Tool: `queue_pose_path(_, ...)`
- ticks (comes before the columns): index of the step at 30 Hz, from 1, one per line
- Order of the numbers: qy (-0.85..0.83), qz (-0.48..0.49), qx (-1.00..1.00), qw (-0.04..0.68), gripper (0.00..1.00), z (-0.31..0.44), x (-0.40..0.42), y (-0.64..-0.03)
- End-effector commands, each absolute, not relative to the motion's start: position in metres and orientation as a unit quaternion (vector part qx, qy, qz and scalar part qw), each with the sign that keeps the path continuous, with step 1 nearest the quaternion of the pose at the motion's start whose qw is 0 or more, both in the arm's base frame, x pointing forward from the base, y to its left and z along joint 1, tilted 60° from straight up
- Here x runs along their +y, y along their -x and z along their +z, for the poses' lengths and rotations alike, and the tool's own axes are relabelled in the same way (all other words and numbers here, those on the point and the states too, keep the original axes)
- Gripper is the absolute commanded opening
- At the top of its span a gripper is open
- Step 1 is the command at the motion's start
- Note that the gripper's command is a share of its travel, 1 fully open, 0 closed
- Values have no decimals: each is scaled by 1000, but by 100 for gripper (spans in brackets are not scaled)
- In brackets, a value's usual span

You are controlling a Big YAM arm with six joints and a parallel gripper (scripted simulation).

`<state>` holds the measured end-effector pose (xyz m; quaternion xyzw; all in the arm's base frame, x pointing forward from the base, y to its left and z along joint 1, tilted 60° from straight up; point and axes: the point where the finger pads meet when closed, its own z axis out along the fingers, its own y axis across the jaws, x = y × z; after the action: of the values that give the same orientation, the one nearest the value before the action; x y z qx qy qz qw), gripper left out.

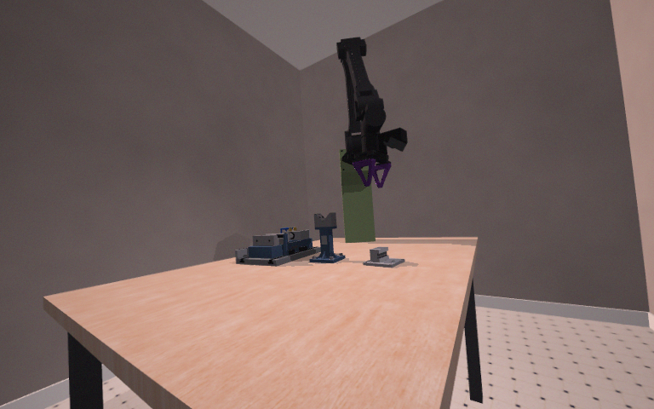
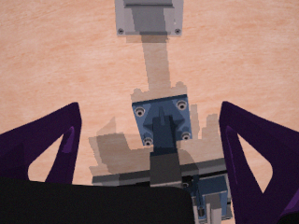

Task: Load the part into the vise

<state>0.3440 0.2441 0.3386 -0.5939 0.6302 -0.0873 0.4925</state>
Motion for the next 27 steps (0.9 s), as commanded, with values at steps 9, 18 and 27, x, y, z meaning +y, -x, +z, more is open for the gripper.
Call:
queue_pose_path(9,583,-85,635,499,81,344,245,-353)
queue_pose_path(18,584,-83,636,498,81,339,246,-356)
queue_pose_path(27,584,-83,636,498,81,336,250,-361)
